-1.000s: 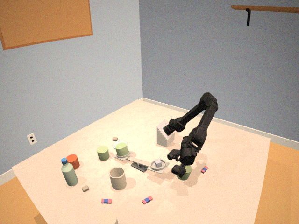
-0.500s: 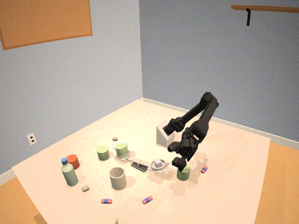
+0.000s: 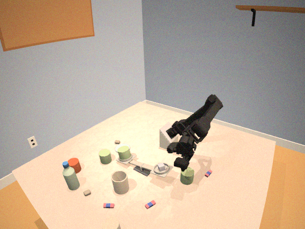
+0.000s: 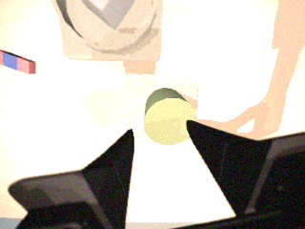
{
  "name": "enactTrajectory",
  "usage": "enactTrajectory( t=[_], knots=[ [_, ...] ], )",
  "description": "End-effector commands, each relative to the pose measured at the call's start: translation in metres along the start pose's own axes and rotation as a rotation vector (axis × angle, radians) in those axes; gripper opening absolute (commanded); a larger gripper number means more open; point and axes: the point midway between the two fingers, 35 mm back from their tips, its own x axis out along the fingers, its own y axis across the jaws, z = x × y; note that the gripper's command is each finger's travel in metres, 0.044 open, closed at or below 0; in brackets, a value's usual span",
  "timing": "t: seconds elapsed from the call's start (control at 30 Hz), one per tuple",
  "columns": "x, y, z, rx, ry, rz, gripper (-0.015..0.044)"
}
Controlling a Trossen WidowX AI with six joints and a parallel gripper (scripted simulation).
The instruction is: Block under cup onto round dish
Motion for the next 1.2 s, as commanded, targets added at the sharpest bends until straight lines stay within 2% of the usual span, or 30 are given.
enactTrajectory(
  t=[0.0,1.17],
  knots=[
    [-0.005,0.007,0.005,-0.13,-0.009,0.013,0.026],
    [-0.023,0.031,0.078,-1.226,-0.07,-0.042,0.026]
  ],
)
